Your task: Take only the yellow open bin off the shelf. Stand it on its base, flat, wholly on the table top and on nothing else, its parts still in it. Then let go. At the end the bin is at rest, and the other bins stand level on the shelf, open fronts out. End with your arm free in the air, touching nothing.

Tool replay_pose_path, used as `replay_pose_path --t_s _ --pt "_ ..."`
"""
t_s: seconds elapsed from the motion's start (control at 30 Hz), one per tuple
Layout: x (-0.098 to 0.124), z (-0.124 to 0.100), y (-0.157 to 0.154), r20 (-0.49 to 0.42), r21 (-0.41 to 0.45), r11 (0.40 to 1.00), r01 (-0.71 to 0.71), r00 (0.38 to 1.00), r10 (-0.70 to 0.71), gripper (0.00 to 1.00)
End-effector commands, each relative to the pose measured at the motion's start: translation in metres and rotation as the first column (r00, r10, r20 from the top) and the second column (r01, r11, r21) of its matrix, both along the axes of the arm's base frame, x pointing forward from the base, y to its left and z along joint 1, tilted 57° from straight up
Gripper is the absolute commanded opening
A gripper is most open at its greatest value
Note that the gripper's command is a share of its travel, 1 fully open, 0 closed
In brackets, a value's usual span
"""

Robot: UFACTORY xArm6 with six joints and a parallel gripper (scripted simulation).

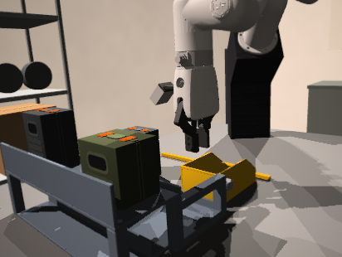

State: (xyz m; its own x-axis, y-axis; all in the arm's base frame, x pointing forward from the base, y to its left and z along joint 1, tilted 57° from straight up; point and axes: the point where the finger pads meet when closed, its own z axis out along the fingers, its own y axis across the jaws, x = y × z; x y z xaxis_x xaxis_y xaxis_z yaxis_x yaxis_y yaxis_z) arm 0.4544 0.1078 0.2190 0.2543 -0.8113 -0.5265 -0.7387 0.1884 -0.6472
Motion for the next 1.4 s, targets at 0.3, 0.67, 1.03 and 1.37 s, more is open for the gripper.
replay_pose_path --t_s 0.3,0.67,1.03,1.37 --pt "-0.0078 0.0086 -0.0074 0.001 0.000 1.000 0.000 1.000 0.000 0.33" --pt "-0.0016 0.0033 -0.0020 0.001 0.000 1.000 0.000 1.000 0.000 0.33" --pt "0.0009 0.0009 0.0003 0.001 0.000 1.000 0.000 1.000 0.000 0.33" --pt "0.0015 0.0003 0.0008 0.001 0.000 1.000 0.000 1.000 0.000 0.33"
